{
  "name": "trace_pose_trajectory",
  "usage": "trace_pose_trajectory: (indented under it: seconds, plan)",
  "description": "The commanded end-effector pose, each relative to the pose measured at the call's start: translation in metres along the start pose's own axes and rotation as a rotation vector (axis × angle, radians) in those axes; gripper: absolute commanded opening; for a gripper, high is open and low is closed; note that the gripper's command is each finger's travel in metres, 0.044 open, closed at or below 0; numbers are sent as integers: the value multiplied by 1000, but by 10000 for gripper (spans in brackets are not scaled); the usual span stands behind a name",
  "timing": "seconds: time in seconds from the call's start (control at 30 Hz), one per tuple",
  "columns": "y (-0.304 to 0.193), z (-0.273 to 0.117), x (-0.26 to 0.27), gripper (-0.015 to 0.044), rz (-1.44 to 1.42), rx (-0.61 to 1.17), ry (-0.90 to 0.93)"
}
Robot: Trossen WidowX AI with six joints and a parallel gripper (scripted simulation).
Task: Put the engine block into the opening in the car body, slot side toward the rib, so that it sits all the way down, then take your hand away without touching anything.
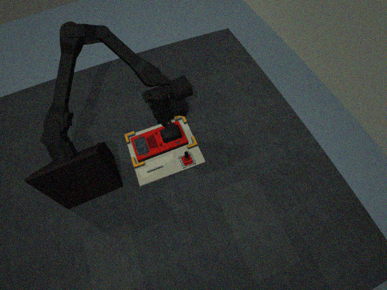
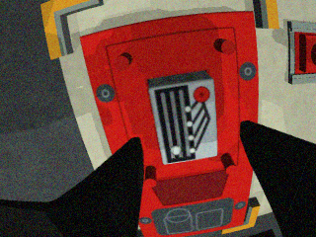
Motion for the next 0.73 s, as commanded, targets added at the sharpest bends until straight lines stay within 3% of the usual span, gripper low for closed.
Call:
trace_pose_trajectory:
  seconds: [0.0, 0.2, 0.7]
  plan:
    - [0, -1, 1, 151, -4, 0, 3]
    - [0, -1, 1, 0, -4, 0, 3]
    - [0, -1, 1, 0, -4, 0, 3]
Point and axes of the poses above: the point midway between the two fingers, 35 mm back from their tips, its own z axis out along the fingers, its own x axis across the jaws, y = z × x, the point moved 9 cm from there along -z, back along the fingers, and after that the axes turned 3 degrees about z, right-handed, at the moved point
